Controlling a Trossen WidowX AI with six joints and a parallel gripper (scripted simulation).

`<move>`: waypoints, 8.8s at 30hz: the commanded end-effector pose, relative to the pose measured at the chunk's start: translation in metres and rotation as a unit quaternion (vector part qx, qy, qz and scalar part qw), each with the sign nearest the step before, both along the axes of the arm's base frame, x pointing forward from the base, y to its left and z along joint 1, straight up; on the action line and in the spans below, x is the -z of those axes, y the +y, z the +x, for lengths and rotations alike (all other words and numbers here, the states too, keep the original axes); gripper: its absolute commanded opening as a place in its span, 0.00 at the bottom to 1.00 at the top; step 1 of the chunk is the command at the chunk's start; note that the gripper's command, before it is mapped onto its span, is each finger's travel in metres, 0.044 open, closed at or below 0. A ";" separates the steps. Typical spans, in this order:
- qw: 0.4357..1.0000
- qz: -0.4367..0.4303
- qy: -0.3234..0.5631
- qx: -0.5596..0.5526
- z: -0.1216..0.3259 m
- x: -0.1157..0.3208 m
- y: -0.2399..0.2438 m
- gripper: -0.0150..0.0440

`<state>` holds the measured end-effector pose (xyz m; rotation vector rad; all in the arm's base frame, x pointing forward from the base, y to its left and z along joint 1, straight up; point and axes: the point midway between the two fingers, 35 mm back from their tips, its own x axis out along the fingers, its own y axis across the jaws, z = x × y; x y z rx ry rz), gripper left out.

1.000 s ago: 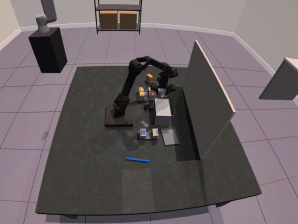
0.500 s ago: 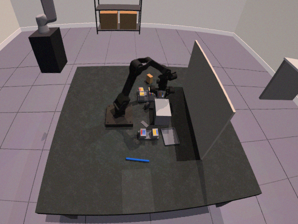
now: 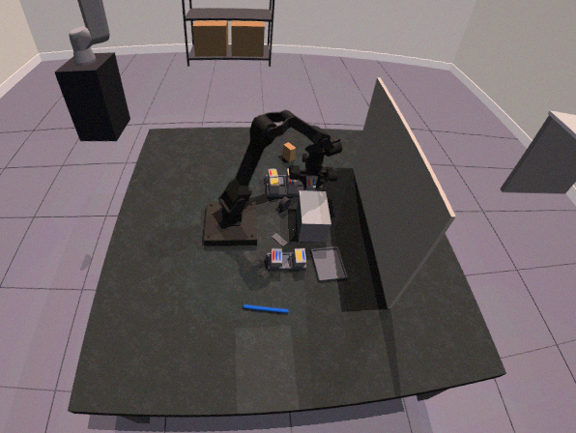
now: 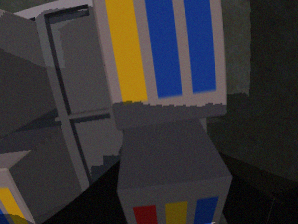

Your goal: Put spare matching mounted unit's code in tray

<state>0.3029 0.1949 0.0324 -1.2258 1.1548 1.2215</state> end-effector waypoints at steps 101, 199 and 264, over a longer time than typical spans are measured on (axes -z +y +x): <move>1.000 -0.012 -0.002 0.013 0.065 -0.152 -0.244 0.25; 1.000 -0.018 -0.001 0.002 0.050 -0.098 -0.361 0.25; 1.000 -0.018 -0.001 0.002 0.051 -0.051 -0.362 0.25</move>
